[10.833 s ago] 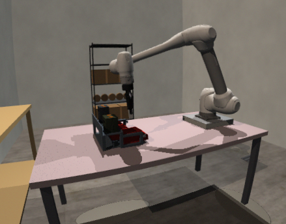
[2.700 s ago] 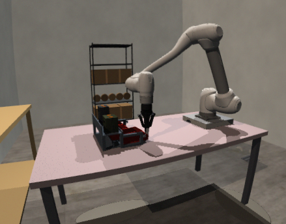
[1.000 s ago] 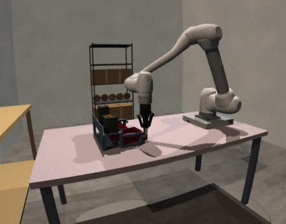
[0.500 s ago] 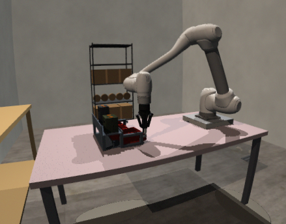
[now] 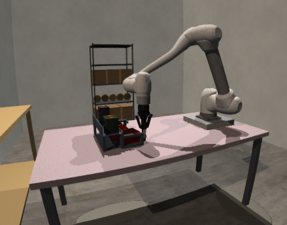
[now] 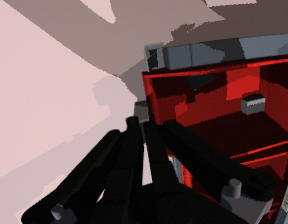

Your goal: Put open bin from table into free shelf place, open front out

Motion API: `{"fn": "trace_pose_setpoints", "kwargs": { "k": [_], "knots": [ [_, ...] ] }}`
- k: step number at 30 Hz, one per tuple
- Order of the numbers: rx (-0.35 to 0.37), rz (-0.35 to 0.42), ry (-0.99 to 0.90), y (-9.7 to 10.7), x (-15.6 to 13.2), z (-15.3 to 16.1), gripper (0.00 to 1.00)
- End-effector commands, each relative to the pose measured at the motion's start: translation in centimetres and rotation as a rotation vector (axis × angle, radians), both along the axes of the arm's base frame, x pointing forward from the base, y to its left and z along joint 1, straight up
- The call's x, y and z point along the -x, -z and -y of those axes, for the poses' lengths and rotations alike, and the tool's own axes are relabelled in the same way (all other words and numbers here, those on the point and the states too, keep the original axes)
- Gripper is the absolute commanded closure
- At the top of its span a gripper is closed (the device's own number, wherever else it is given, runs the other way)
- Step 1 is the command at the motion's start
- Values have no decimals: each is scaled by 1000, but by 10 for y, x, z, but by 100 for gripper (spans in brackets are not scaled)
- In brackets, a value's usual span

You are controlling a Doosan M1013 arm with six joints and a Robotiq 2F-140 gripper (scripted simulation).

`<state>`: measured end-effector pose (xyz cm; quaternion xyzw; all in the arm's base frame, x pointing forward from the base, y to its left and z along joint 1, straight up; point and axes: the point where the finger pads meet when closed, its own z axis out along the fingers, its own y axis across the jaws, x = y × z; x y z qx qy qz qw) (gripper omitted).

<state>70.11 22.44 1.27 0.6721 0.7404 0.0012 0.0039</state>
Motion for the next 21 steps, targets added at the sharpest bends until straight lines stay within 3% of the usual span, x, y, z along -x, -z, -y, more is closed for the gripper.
{"fn": "trace_pose_setpoints", "kwargs": {
  "k": [1, 21],
  "knots": [
    [0, 0, 0, 0, -2, 0, 100],
    [0, 0, 0, 0, -15, -1, 100]
  ]
}}
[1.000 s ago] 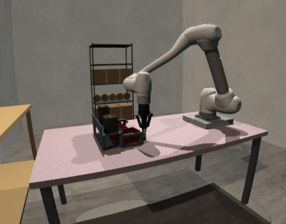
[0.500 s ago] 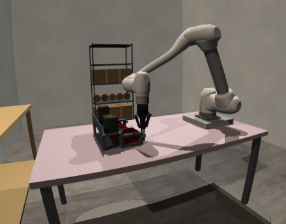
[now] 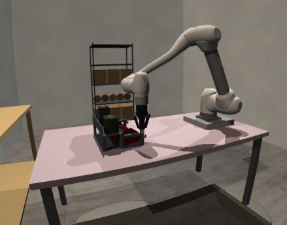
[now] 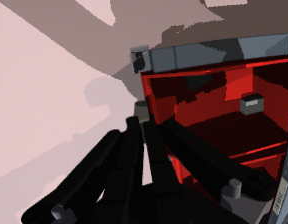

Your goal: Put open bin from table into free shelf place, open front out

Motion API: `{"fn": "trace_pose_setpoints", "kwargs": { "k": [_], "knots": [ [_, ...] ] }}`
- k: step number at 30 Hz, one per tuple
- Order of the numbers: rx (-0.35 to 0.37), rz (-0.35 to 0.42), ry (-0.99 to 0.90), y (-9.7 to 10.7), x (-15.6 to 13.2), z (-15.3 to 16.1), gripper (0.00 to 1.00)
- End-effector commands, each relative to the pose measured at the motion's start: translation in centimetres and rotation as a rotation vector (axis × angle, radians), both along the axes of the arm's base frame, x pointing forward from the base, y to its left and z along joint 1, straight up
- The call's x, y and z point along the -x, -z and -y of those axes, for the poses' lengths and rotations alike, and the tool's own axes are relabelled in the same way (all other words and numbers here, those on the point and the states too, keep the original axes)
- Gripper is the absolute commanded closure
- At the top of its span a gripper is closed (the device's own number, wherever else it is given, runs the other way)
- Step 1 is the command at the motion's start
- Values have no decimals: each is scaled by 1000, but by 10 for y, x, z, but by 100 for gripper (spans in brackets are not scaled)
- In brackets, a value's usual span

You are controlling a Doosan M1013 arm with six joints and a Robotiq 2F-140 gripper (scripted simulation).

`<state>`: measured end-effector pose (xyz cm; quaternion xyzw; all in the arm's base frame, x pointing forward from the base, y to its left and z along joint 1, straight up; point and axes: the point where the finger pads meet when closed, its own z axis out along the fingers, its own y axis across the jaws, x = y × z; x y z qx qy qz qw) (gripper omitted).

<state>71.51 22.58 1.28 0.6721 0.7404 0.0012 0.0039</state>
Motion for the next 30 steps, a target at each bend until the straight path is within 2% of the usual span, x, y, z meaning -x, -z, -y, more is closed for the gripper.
{"fn": "trace_pose_setpoints", "kwargs": {
  "k": [1, 30],
  "knots": [
    [0, 0, 0, 0, -1, 0, 100],
    [0, 0, 0, 0, -16, -2, 100]
  ]
}}
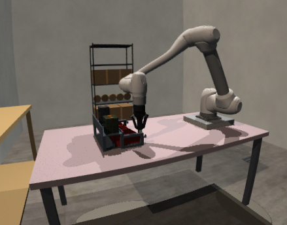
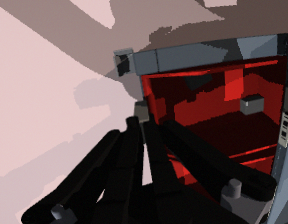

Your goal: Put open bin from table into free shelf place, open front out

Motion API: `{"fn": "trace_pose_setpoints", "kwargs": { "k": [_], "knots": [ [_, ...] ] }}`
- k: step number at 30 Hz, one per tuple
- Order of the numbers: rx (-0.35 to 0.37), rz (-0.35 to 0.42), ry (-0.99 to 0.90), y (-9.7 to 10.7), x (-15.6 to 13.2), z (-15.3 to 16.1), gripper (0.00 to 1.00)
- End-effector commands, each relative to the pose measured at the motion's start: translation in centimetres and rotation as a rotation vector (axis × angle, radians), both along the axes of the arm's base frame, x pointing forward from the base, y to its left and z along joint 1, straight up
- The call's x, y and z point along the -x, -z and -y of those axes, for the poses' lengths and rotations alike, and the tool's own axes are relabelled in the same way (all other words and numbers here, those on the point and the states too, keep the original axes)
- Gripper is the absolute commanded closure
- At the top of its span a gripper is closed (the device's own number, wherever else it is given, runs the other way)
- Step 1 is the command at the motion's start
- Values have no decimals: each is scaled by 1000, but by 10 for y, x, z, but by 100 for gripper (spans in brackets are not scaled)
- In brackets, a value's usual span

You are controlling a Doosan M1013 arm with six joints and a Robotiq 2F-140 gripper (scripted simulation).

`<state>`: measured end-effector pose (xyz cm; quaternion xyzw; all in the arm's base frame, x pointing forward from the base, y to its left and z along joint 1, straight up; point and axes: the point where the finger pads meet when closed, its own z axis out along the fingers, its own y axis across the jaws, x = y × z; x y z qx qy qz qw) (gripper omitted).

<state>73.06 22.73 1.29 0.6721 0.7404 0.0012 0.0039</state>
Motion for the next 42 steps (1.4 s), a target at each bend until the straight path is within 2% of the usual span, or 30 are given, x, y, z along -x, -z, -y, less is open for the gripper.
{"fn": "trace_pose_setpoints", "kwargs": {
  "k": [1, 42],
  "knots": [
    [0, 0, 0, 0, -1, 0, 100],
    [0, 0, 0, 0, -8, -1, 100]
  ]
}}
